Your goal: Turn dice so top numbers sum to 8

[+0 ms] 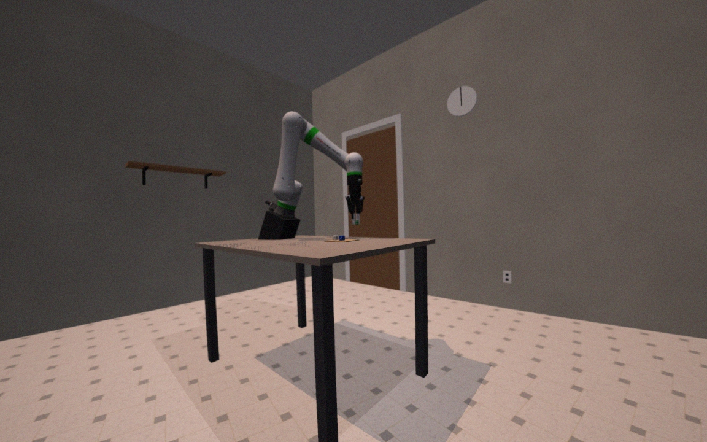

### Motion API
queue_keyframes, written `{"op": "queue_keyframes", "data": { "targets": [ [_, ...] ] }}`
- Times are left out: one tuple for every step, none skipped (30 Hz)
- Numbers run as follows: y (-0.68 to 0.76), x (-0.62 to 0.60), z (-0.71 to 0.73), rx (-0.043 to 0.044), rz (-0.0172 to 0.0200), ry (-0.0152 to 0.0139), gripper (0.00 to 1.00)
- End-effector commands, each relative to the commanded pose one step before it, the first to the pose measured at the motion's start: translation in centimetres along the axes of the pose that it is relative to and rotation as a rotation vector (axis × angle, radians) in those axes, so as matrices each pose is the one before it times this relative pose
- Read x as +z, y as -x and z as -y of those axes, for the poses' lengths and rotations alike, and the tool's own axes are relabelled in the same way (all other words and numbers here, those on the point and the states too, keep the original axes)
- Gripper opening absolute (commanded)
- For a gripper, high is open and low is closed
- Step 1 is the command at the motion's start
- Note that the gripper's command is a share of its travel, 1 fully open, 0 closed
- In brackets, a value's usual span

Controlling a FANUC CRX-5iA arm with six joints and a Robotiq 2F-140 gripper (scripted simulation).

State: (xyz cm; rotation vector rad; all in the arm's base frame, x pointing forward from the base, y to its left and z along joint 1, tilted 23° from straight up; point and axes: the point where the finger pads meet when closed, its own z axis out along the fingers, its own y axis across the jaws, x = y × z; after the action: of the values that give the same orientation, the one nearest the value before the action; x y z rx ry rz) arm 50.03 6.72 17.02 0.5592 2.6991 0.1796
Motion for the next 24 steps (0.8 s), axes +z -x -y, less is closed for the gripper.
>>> {"op": "queue_keyframes", "data": {
  "targets": [
    [-0.022, -1.156, -0.019, -0.00003, -0.00022, -0.00027, 0.13],
    [0.0, -0.048, 0.0, 0.0, 0.0, 0.0, 0.13],
    [0.0, -0.007, 0.0, 0.0, 0.0, 0.0, 0.13],
    [0.0, 0.0, 0.0, 0.0, 0.0, 0.0, 0.13],
    [0.0, 0.0, 0.0, 0.0, 0.0, 0.0, 0.13],
    [0.0, 0.0, 0.0, 0.0, 0.0, 0.0, 0.13],
    [0.0, 0.0, 0.0, 0.0, 0.0, 0.0, 0.13],
    [0.0, 0.0, 0.0, 0.0, 0.0, 0.0, 0.13],
    [0.0, 0.0, 0.0, 0.0, 0.0, 0.0, 0.13],
    [0.0, 0.0, 0.0, 0.0, 0.0, 0.0, 0.13],
    [0.0, 0.0, 0.0, 0.0, 0.0, 0.0, 0.13],
    [0.03, 0.001, 0.034, -0.00091, -0.00008, -0.00008, 0.13],
    [0.184, 0.007, 0.209, -0.00556, -0.00046, -0.00047, 0.13],
    [0.421, 0.013, 0.49, -0.01286, -0.00101, -0.00097, 0.13],
    [0.667, 0.015, 0.815, -0.02098, -0.00148, -0.00128, 0.13],
    [0.863, 0.006, 1.139, -0.02845, -0.00163, -0.00118, 0.13],
    [0.967, -0.014, 1.418, -0.03417, -0.0013, -0.00067, 0.13],
    [0.967, -0.043, 1.611, -0.03736, -0.00047, 0.00004, 0.13],
    [0.0, 0.0, 0.0, 0.0, 0.0, 0.0, 0.13],
    [0.871, -0.073, 1.68, -0.03762, 0.00063, 0.00065, 0.13],
    [0.0, 0.0, 0.0, 0.0, 0.0, 0.0, 0.13],
    [0.71, -0.095, 1.604, -0.03484, 0.00164, 0.00096, 0.13],
    [0.0, 0.0, 0.0, 0.0, 0.0, 0.0, 0.13],
    [0.0, 0.0, 0.0, 0.0, 0.0, 0.0, 0.13]
  ]
}}
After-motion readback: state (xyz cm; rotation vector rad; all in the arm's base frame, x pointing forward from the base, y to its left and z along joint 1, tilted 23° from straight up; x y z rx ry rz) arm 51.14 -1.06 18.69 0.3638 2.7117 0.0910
